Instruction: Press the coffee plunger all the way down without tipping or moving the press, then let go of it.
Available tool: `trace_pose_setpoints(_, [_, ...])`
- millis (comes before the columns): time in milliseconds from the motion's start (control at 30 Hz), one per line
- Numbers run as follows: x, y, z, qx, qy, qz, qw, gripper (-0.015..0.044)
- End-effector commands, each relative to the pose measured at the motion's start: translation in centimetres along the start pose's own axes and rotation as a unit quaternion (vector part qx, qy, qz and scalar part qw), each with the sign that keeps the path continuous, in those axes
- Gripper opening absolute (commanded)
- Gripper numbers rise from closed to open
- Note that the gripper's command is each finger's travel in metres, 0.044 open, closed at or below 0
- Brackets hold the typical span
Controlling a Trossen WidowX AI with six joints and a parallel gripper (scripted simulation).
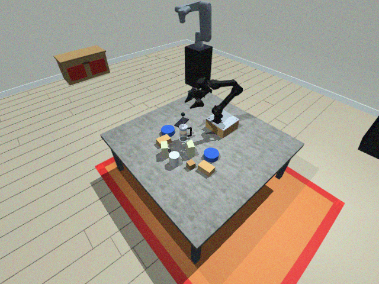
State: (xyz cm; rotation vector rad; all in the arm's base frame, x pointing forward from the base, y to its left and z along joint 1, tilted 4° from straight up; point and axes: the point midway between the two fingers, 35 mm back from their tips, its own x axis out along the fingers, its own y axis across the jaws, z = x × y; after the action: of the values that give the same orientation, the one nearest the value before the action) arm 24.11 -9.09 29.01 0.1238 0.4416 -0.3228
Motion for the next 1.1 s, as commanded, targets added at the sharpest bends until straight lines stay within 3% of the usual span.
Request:
trace_pose_setpoints(0, [0.6,-1.4,-0.7,0.003,0.001,-0.01,1.0,0.044])
trace_pose_setpoints(267, [3.3,-1.5,-5.4,0.004,0.001,-0.011,1.0,0.044])
trace_pose_setpoints(1067, [6.3,-1.7,-5.4,0.005,-0.001,-0.013,1.0,0.044])
